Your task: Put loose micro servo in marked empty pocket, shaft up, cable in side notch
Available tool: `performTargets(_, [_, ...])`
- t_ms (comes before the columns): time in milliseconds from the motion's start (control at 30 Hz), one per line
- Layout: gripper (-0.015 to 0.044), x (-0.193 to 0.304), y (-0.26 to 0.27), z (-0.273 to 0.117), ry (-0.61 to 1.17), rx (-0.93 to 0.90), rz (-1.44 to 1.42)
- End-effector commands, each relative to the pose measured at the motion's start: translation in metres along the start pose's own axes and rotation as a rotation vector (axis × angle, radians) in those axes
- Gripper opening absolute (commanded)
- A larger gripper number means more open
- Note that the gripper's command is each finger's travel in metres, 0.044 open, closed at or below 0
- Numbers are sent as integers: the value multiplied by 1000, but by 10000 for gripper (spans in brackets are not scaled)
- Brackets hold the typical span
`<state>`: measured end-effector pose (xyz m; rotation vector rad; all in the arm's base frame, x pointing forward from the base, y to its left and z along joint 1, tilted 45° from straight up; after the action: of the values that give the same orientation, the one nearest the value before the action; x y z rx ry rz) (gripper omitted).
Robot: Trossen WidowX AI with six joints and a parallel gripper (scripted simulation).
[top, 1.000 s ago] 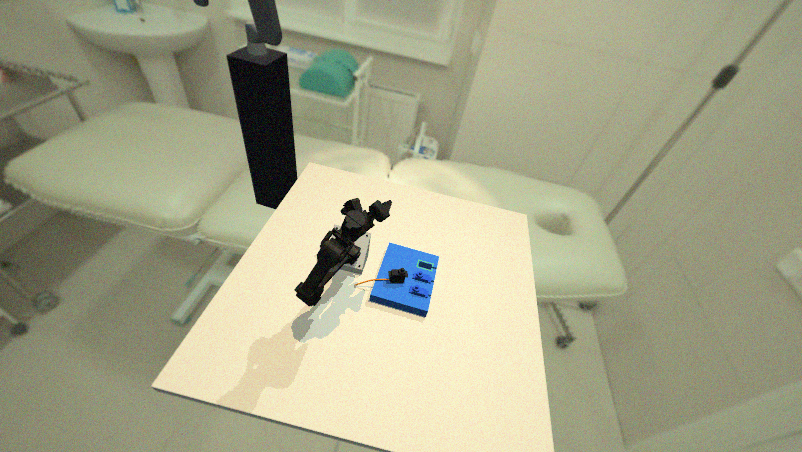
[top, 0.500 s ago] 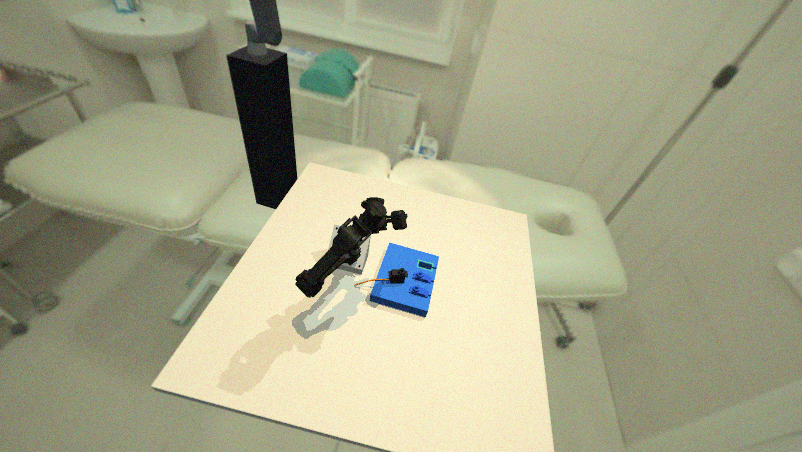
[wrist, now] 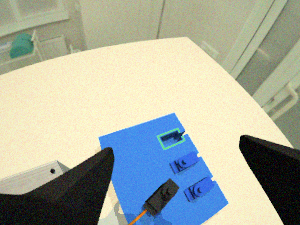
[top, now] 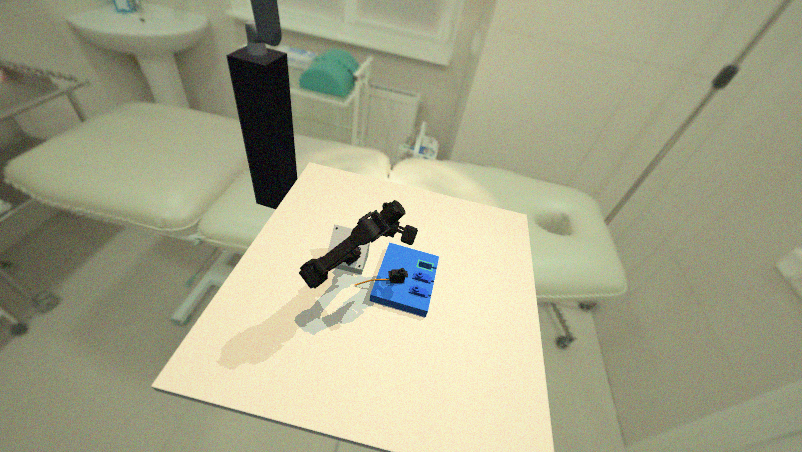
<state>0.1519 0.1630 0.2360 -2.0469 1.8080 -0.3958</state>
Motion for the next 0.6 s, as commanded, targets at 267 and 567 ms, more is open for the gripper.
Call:
performTargets(267, [440,29,2,41,284,-56,298])
performTargets(567, [440,55,6,66,503,-57,512])
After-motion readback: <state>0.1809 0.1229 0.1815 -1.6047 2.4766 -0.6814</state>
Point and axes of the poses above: the point midway between the two fingers, 35 mm back from their tips, its own z axis out along the fingers, its own y axis across the jaws, x = y × z, the point moved 3 cm from there along -z, back along the fingers, and after that the axes turned 8 degrees about -z, right-handed, at the moved point
